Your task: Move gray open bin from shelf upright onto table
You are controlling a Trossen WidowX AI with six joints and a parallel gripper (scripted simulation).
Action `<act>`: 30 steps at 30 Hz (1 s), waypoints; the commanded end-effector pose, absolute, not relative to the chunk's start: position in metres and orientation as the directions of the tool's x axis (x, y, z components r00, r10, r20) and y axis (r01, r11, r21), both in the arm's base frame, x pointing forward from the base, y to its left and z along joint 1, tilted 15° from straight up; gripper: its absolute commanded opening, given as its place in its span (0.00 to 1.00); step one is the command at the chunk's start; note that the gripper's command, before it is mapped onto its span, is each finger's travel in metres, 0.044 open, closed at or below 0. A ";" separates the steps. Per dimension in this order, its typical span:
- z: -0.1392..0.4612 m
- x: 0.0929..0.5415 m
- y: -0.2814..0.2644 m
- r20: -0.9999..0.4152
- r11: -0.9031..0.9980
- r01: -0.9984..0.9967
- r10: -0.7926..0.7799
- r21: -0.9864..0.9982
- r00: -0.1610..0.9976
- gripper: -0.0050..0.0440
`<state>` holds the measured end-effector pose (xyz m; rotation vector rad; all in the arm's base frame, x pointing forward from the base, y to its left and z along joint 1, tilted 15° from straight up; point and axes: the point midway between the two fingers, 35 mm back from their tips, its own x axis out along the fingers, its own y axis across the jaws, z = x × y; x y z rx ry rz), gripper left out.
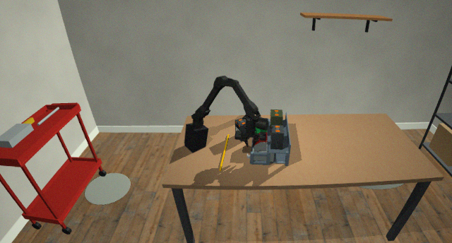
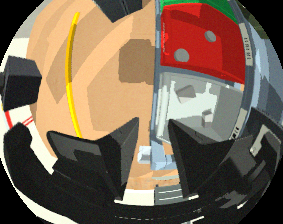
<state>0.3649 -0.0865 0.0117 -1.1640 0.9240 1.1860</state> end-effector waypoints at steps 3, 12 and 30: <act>0.021 0.369 -0.089 -0.962 -0.015 -0.978 0.185 -0.206 0.200 0.41; 0.021 0.369 -0.088 -0.962 -0.013 -0.979 0.187 -0.203 0.197 0.97; -0.009 0.401 -0.080 -0.912 0.018 -0.929 0.185 -0.370 0.367 0.97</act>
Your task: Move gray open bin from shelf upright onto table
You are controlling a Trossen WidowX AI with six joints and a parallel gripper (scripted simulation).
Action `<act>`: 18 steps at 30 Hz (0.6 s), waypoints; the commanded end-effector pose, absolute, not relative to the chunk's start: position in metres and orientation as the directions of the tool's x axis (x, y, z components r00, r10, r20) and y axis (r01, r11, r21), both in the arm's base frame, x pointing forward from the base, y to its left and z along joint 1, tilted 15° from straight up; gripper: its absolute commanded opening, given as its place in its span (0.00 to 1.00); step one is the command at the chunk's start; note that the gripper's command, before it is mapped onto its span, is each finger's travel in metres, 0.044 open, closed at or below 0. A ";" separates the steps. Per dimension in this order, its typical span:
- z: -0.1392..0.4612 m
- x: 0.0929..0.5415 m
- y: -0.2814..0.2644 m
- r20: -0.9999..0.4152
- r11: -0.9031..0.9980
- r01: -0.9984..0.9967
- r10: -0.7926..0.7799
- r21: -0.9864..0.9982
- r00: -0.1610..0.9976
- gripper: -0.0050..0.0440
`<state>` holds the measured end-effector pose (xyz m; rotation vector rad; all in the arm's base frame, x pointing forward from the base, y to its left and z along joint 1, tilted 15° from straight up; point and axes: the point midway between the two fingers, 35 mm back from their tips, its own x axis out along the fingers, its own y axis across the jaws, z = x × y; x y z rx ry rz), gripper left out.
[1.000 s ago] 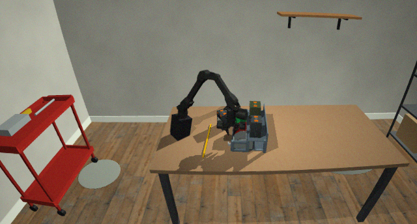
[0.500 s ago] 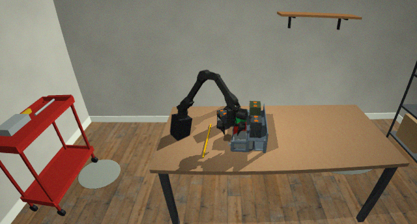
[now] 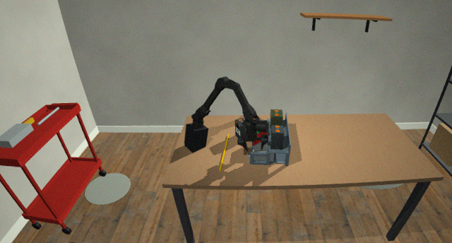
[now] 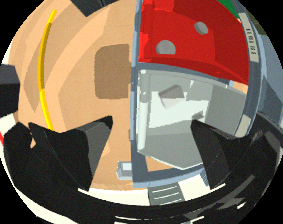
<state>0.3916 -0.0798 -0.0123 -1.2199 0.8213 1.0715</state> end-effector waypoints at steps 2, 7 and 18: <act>-0.009 0.401 -0.080 -0.912 0.018 -0.929 0.185 -0.370 0.367 0.97; -0.009 0.401 -0.080 -0.912 0.018 -0.929 0.185 -0.370 0.367 0.97; -0.005 0.396 -0.081 -0.911 0.018 -0.929 0.186 -0.370 0.367 0.97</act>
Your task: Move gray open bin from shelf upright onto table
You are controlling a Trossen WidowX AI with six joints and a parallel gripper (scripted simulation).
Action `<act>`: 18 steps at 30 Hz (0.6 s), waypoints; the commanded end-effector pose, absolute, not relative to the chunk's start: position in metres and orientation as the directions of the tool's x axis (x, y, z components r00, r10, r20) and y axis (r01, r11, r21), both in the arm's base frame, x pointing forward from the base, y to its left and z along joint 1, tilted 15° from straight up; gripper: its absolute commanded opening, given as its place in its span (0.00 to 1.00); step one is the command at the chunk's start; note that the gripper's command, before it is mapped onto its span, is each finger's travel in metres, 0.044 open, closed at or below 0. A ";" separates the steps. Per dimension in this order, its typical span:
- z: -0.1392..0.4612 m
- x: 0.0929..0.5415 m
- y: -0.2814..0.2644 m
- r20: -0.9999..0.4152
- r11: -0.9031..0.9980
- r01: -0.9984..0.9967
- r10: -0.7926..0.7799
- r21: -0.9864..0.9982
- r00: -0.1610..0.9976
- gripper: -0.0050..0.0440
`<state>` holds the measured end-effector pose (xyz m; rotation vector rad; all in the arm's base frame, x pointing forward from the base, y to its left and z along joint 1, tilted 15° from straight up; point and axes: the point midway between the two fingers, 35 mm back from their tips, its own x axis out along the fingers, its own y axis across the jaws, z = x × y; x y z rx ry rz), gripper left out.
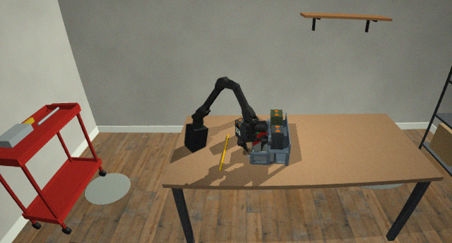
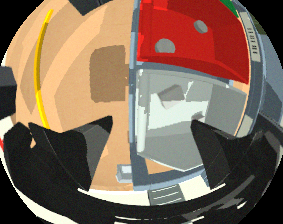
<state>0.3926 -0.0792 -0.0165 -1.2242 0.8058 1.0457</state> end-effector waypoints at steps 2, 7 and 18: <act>-0.005 0.396 -0.081 -0.911 0.018 -0.929 0.186 -0.370 0.367 0.97; -0.005 0.396 -0.081 -0.911 0.018 -0.929 0.186 -0.370 0.367 0.97; -0.002 0.393 -0.082 -0.912 0.018 -0.929 0.186 -0.370 0.366 0.97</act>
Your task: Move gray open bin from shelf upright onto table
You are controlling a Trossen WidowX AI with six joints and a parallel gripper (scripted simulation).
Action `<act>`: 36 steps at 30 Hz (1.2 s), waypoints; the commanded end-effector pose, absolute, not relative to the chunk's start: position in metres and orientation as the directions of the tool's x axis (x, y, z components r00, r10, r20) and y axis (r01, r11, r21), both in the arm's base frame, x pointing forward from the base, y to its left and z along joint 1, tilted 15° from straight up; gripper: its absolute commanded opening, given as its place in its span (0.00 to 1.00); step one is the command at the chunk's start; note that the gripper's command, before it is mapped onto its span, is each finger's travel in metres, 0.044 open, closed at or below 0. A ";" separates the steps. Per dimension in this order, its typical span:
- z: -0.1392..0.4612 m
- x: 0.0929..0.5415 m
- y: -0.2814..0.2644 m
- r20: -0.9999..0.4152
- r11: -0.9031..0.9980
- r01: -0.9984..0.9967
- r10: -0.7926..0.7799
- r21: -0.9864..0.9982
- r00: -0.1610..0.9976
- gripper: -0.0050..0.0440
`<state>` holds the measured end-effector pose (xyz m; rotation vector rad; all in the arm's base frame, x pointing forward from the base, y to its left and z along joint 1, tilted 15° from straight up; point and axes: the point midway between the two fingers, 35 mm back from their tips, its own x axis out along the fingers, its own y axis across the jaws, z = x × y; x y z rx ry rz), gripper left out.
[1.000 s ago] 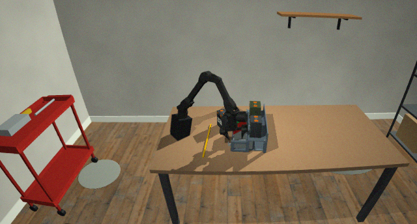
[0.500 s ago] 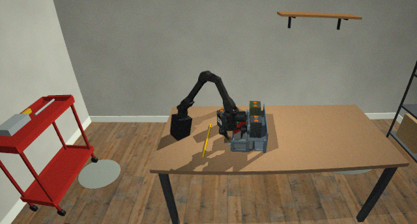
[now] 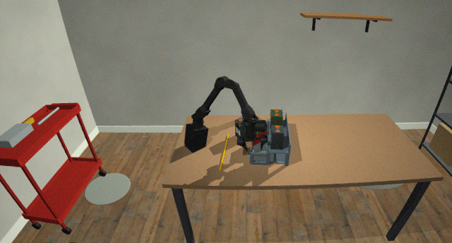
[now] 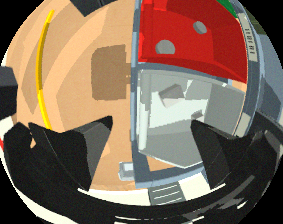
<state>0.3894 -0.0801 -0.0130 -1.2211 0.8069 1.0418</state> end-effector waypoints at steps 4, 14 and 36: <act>-0.002 0.393 -0.082 -0.912 0.018 -0.929 0.186 -0.370 0.366 0.97; -0.001 0.392 -0.082 -0.912 0.018 -0.929 0.186 -0.370 0.366 0.97; 0.000 0.391 -0.082 -0.912 0.018 -0.929 0.186 -0.370 0.367 0.97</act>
